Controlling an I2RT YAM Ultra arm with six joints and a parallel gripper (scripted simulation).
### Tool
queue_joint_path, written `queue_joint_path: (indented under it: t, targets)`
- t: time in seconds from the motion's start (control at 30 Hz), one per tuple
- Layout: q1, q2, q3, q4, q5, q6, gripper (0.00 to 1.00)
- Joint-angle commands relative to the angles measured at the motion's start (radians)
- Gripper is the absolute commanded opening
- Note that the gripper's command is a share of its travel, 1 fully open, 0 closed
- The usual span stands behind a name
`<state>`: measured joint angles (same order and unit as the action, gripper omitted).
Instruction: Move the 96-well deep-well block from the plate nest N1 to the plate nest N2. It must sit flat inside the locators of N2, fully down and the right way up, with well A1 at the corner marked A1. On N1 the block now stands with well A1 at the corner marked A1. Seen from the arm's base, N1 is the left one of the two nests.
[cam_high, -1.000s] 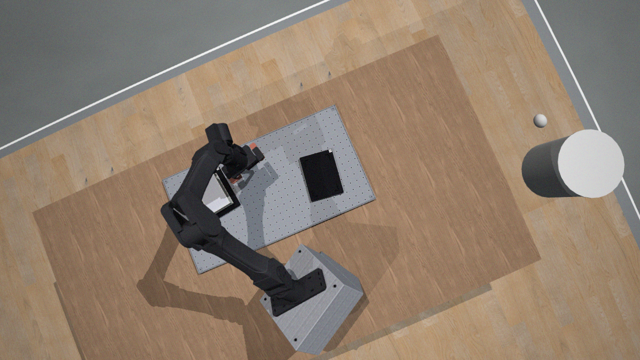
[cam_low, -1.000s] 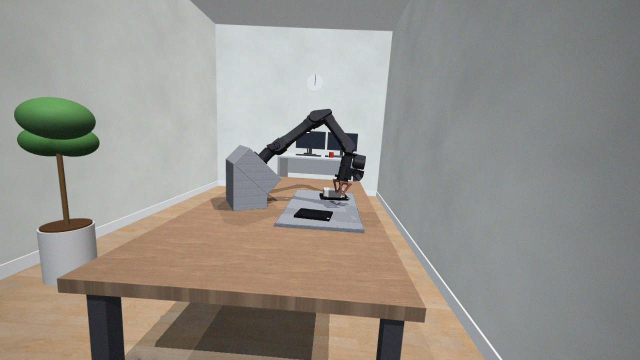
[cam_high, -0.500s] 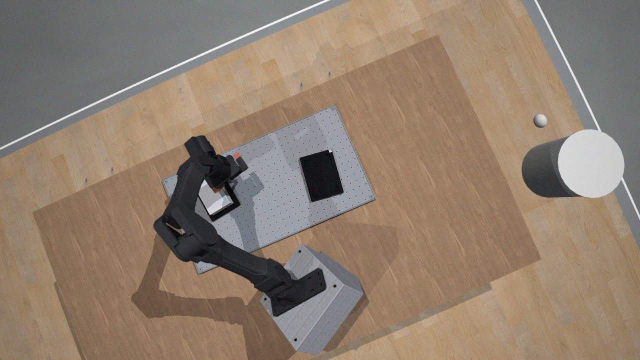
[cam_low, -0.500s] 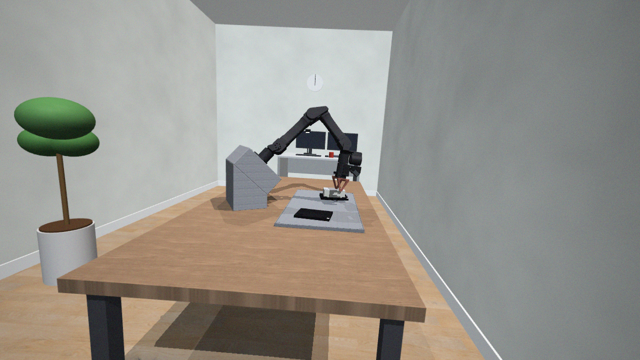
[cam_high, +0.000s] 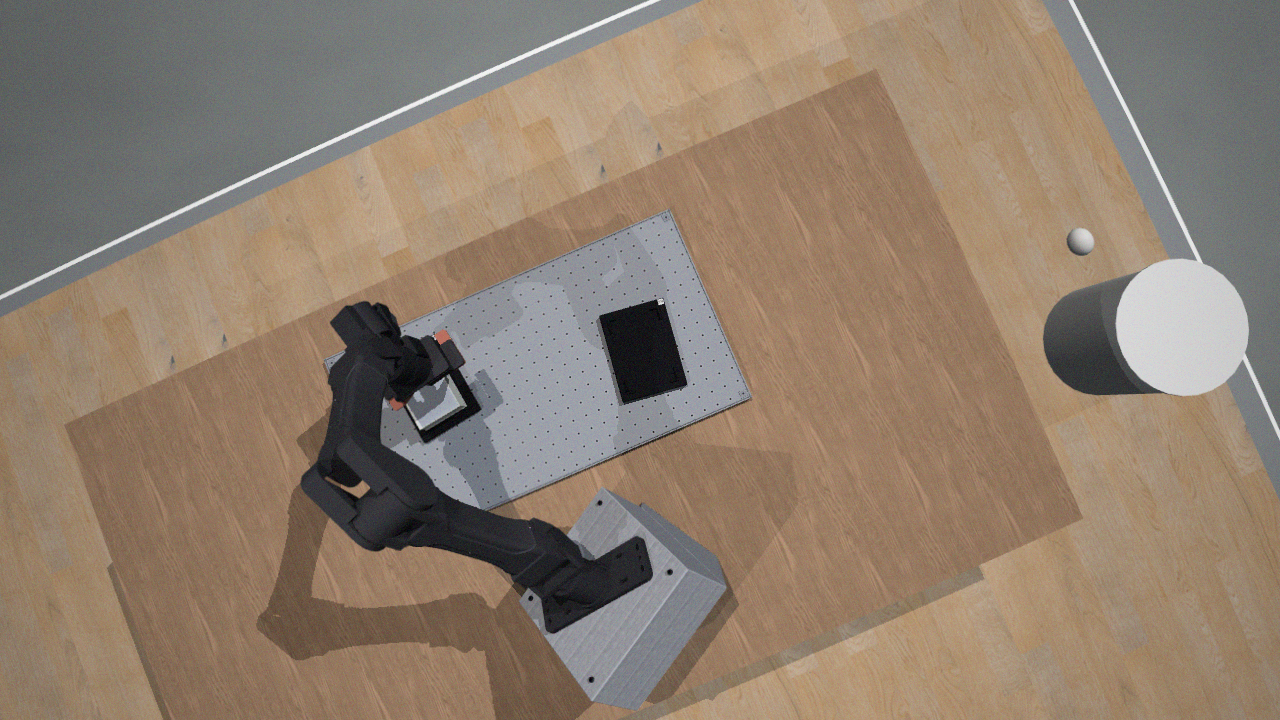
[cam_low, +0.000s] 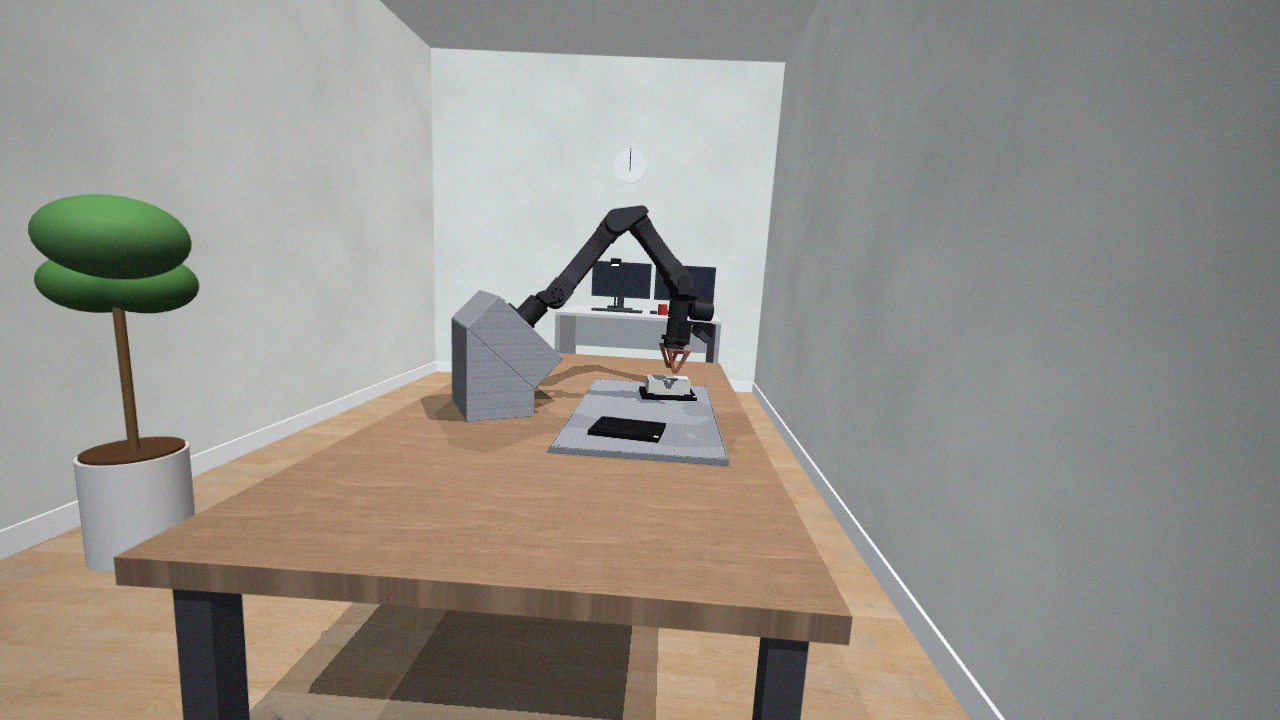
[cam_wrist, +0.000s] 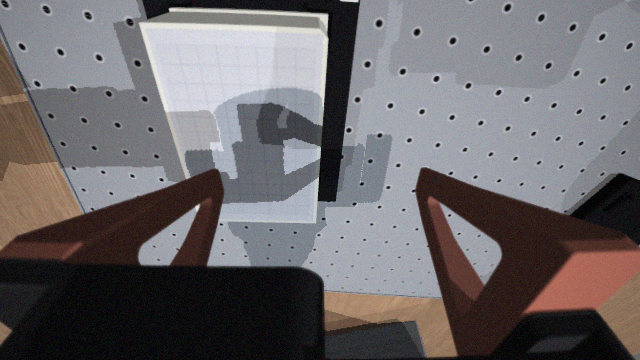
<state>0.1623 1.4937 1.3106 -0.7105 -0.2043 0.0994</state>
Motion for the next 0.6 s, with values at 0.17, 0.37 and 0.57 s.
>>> queue_joint_path:
  t: [0.17,0.37,0.57]
  targets:
    - [0.085,-0.077,-0.031,0.032,0.043,0.133,1.00]
    - [0.118,-0.086,-0.026,0.021,0.065,0.157,1.00]
    - [0.118,-0.086,-0.026,0.021,0.065,0.157,1.00]
